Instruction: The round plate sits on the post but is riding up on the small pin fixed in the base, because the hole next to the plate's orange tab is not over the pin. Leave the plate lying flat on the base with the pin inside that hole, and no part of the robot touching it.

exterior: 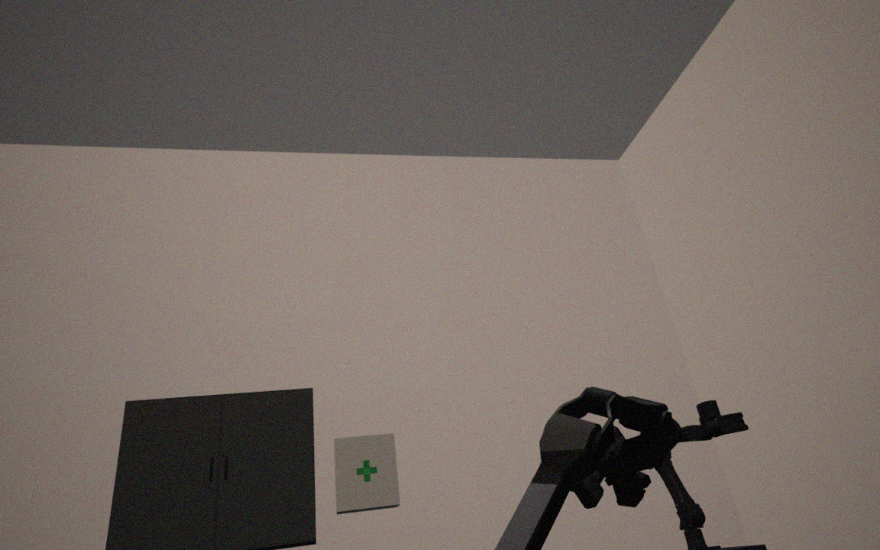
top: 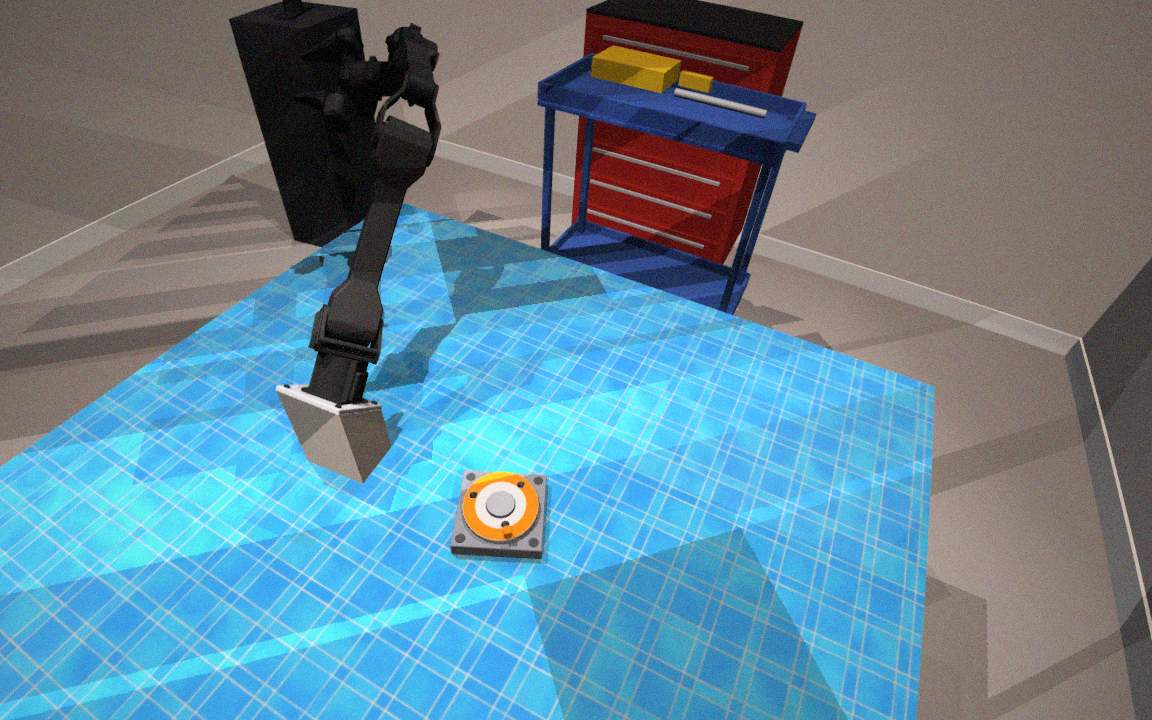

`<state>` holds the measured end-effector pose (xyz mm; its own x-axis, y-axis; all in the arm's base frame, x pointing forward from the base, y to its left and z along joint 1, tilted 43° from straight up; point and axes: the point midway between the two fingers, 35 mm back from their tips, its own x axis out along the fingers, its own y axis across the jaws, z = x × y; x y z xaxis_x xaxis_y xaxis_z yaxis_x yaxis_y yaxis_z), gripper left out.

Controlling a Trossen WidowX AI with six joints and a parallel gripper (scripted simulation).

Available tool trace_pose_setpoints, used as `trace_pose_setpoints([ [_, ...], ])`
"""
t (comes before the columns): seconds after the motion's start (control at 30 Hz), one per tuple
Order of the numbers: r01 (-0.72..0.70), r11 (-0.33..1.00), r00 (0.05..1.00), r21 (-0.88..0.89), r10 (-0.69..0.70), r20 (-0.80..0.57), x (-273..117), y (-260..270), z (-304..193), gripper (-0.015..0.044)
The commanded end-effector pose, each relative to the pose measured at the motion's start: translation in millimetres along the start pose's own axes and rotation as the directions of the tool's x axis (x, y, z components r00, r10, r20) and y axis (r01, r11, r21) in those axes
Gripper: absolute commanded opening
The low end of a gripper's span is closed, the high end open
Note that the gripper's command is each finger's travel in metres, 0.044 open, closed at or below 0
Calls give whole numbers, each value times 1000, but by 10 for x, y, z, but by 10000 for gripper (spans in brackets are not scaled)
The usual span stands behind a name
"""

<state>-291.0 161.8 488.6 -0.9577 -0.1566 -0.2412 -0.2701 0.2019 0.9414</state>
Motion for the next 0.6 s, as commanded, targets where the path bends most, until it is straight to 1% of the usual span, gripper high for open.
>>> trace_pose_setpoints([
  [0.0,1,1000,1000,-5,-1,6,-9,-6,9,374],
  [0.07,8,999,998,-45,-6,55,-82,-56,101,321],
  [0.23,30,997,956,-68,-9,292,-558,-270,898,190],
  [0.33,35,999,938,-13,-29,344,-586,-366,999,111],
  [0.47,59,998,858,-3,-49,511,-1122,-616,1514,6],
  [0.5,67,998,834,0,-56,549,-1276,-689,1625,0],
  [0.57,53,998,815,14,-52,577,-1389,-706,1648,0],
])
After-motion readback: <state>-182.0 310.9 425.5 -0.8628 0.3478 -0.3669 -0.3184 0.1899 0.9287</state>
